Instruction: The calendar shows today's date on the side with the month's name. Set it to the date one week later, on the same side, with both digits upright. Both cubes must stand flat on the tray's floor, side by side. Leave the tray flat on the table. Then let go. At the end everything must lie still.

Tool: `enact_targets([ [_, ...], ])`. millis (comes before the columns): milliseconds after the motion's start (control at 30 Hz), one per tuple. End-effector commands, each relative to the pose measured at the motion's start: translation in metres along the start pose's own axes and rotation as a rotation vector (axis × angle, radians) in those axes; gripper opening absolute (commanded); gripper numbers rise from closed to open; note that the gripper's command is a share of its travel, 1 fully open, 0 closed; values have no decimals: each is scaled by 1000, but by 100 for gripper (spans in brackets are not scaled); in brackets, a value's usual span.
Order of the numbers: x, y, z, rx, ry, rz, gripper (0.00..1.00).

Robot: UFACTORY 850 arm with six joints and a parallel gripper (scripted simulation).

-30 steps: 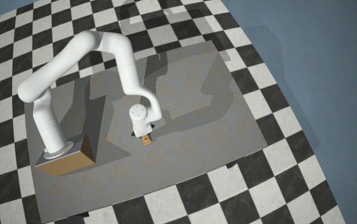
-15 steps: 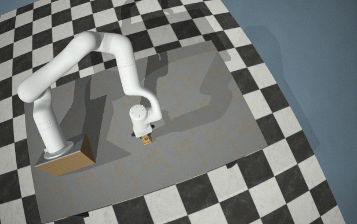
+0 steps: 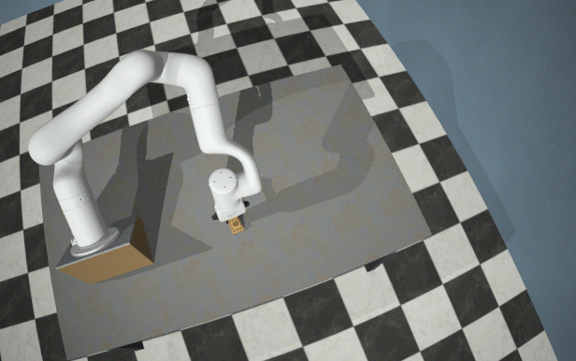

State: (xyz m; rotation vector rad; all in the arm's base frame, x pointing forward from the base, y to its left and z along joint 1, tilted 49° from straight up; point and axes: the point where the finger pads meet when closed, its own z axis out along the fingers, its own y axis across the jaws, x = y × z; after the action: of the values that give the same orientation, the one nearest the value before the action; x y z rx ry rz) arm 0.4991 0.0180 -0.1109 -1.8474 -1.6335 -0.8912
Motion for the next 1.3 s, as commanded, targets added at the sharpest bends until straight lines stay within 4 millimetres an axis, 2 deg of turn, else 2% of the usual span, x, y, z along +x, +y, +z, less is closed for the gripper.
enact_targets([
  [0, 0, 1, -1, -1, 0, 0, 49],
  [367, 0, 1, -1, -1, 0, 0, 49],
  [400, 0, 1, -1, -1, 0, 0, 29],
  [1267, 0, 1, -1, -1, 0, 0, 29],
])
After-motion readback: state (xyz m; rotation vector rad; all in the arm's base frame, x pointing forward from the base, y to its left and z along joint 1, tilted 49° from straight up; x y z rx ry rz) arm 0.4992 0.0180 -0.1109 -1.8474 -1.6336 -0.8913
